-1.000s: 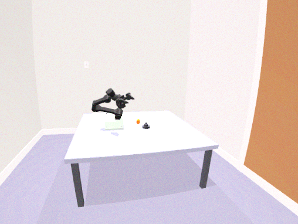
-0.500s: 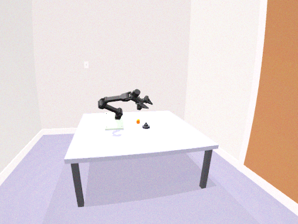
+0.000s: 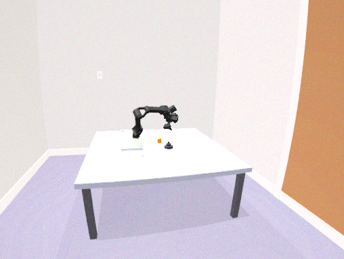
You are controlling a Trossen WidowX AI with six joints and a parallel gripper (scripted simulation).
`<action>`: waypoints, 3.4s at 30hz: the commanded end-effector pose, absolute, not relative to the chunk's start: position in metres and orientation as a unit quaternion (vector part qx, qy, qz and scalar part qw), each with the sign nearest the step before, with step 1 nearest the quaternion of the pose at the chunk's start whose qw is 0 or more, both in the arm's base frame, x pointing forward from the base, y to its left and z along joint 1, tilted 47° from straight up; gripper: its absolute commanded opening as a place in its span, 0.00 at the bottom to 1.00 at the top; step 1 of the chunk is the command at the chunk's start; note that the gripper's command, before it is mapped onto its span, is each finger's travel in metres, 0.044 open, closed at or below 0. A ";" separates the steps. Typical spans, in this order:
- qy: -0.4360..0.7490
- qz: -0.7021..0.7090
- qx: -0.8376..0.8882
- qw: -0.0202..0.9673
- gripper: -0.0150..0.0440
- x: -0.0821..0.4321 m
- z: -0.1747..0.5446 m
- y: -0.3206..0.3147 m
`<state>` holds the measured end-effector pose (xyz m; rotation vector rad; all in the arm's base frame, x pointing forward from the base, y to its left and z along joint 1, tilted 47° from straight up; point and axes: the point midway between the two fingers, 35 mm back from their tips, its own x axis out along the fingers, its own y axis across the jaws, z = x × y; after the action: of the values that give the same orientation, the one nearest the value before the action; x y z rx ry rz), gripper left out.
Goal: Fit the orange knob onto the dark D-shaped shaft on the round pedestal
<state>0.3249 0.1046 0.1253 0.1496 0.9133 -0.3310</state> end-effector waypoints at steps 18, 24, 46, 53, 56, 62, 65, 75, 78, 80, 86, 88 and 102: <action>0.614 0.226 -0.687 0.317 1.00 0.235 -0.090 0.137; 0.613 0.229 -0.690 0.309 1.00 0.234 -0.093 0.136; 0.613 0.229 -0.691 0.309 1.00 0.241 -0.125 0.104; 0.613 0.229 -0.691 0.309 1.00 0.243 -0.132 0.095; 0.613 0.228 -0.691 0.308 1.00 0.243 -0.136 0.092; 0.613 0.228 -0.691 0.308 1.00 0.244 -0.140 0.086; 0.613 0.228 -0.691 0.308 0.87 0.244 -0.140 0.086; 0.613 0.228 -0.691 0.308 0.66 0.244 -0.140 0.086; 0.613 0.228 -0.691 0.308 0.64 0.244 -0.140 0.086; 0.613 0.228 -0.691 0.308 0.62 0.244 -0.140 0.086; 0.613 0.228 -0.691 0.308 0.56 0.244 -0.140 0.086; 0.613 0.229 -0.690 0.310 0.56 0.244 -0.140 0.087; 0.575 0.305 -0.659 0.377 0.56 0.242 -0.126 0.085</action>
<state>0.2428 0.0855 -0.1289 -1.7090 1.5008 0.7442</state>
